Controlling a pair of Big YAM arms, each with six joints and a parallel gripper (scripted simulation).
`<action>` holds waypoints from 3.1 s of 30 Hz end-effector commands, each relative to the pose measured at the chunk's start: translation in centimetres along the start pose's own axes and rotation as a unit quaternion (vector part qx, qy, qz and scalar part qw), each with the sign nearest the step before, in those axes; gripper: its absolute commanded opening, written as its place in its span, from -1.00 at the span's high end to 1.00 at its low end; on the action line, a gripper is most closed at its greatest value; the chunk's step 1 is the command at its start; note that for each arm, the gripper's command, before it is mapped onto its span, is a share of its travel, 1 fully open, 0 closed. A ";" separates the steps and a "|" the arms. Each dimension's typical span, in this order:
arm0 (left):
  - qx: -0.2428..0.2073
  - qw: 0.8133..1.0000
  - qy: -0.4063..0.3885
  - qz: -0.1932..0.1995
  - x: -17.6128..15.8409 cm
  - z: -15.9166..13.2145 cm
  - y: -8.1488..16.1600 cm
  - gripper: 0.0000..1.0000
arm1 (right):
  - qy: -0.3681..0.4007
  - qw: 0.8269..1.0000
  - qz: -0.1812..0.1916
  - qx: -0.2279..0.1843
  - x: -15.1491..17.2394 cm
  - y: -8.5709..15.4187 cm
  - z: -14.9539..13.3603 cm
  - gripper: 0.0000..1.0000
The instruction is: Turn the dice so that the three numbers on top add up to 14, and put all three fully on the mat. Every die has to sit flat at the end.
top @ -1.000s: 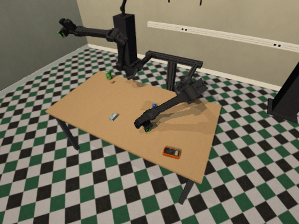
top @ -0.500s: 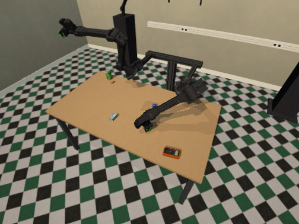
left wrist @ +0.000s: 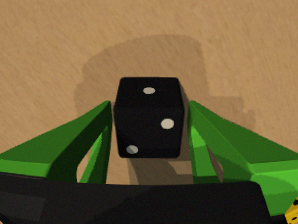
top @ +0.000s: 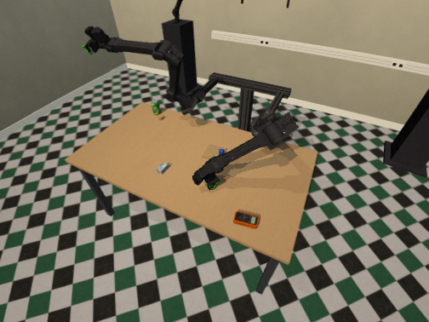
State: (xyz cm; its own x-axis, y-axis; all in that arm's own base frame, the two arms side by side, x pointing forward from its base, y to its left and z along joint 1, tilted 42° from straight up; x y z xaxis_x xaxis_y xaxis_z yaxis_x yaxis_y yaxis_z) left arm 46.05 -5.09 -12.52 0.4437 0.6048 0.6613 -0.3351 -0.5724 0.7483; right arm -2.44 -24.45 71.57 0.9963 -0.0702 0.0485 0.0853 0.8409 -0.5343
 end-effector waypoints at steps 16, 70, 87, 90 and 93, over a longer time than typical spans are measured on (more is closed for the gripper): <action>-0.008 1.000 0.004 0.002 0.3 0.8 -0.4 0.49 | -0.004 1.000 -0.001 -0.026 -0.1 0.9 2.1 -1.00; -0.005 1.000 0.007 0.001 0.3 0.7 10.3 0.49 | -0.004 1.000 -0.001 -0.026 -0.1 0.9 2.1 -1.00; -0.014 0.987 0.160 0.000 -0.1 1.7 9.8 0.49 | -0.004 1.000 -0.001 -0.026 -0.1 0.9 2.1 -1.00; -0.011 0.982 0.190 0.000 -0.1 1.7 9.8 0.49 | -0.004 1.000 -0.001 -0.026 -0.1 0.9 2.1 -1.00; -0.012 0.970 0.243 -0.001 -0.2 1.8 9.7 0.49 | -0.004 1.000 -0.001 -0.026 -0.1 0.9 2.1 -1.00</action>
State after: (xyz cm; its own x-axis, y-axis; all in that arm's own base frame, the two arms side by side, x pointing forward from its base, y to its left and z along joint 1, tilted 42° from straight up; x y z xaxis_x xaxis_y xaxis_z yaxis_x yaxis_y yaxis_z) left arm 42.88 -10.85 -5.40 0.1556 0.7520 0.6405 -0.3403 -0.5679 0.7494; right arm -2.44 -24.45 71.57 0.9963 -0.0702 0.0485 0.0853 0.8409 -0.5343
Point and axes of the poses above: on each arm, the point where the finger pads meet when closed, its own y axis back along the fingers, its own x axis across the jaws, z = x × y, the point moved 1 cm from there along y, back along the fingers, and after that the axes turned 4 degrees about -y, right-handed, at the moved point
